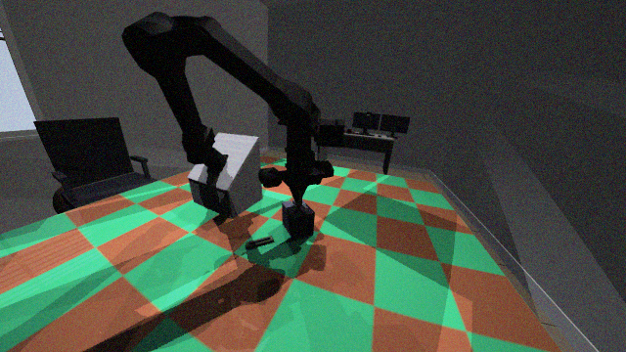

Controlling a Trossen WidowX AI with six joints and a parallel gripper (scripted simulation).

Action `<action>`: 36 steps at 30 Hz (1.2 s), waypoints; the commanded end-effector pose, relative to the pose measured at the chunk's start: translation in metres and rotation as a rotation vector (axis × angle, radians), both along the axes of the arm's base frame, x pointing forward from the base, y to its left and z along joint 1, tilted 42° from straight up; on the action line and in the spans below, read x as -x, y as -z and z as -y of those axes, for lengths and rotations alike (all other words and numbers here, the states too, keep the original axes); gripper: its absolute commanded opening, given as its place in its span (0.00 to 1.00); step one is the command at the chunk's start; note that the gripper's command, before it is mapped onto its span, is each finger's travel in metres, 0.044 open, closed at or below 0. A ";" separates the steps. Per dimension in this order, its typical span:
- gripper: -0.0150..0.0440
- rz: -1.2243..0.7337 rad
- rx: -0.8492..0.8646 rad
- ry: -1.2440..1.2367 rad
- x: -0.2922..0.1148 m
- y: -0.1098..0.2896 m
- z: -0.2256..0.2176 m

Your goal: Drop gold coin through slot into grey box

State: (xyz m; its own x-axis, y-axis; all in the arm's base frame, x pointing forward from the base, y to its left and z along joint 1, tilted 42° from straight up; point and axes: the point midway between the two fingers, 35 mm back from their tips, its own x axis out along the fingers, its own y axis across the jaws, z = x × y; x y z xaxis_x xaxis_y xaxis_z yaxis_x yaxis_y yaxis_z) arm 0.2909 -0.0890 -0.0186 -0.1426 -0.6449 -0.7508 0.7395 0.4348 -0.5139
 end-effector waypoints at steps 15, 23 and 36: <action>0.53 0.000 0.000 0.000 0.000 0.001 0.001; 0.79 -0.001 -0.001 -0.001 -0.003 -0.013 -0.011; 1.00 -0.011 0.003 -0.005 -0.005 -0.044 -0.038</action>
